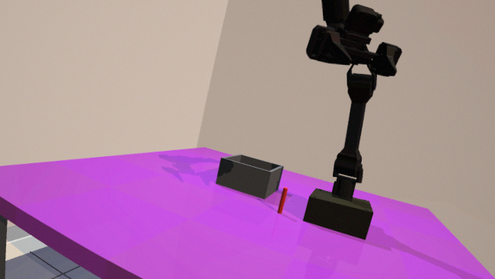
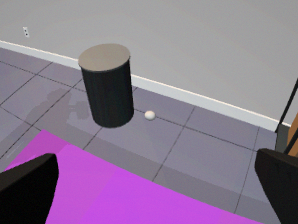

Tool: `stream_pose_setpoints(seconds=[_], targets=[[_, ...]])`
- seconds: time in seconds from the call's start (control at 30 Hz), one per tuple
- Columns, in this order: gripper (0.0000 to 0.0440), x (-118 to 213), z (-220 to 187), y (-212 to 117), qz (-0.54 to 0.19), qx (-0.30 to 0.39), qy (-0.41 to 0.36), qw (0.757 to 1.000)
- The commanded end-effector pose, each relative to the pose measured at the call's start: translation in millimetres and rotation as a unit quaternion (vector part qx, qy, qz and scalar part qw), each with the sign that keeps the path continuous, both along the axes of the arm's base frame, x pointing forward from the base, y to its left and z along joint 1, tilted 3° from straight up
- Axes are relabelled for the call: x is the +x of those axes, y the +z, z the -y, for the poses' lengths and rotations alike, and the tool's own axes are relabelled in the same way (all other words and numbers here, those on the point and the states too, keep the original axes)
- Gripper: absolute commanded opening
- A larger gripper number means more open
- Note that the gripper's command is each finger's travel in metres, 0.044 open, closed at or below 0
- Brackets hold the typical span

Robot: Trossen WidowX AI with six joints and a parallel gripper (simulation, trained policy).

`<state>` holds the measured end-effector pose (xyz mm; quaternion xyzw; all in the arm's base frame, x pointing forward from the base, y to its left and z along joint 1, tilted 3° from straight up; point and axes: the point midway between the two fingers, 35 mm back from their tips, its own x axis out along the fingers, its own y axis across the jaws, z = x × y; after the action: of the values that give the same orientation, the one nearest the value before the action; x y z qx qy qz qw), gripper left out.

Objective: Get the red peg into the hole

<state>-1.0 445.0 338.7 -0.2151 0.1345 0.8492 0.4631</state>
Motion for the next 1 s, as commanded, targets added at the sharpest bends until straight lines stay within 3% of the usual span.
stream_pose_setpoints(seconds=[0.0, 0.23, 0.47, 0.7, 0.97], targets=[[0.044, 20.7, 8.4, -6.0, -0.025, -0.038, -0.06, 0.997], [0.044, 53.7, 23.0, -16.1, -0.069, -0.094, -0.157, 0.981], [0.044, 84.6, 41.3, -27.2, -0.115, -0.144, -0.254, 0.949], [0.044, 113.0, 63.1, -39.6, -0.16, -0.188, -0.348, 0.904], [0.044, 141.4, 92.2, -55.8, -0.21, -0.23, -0.451, 0.836]])
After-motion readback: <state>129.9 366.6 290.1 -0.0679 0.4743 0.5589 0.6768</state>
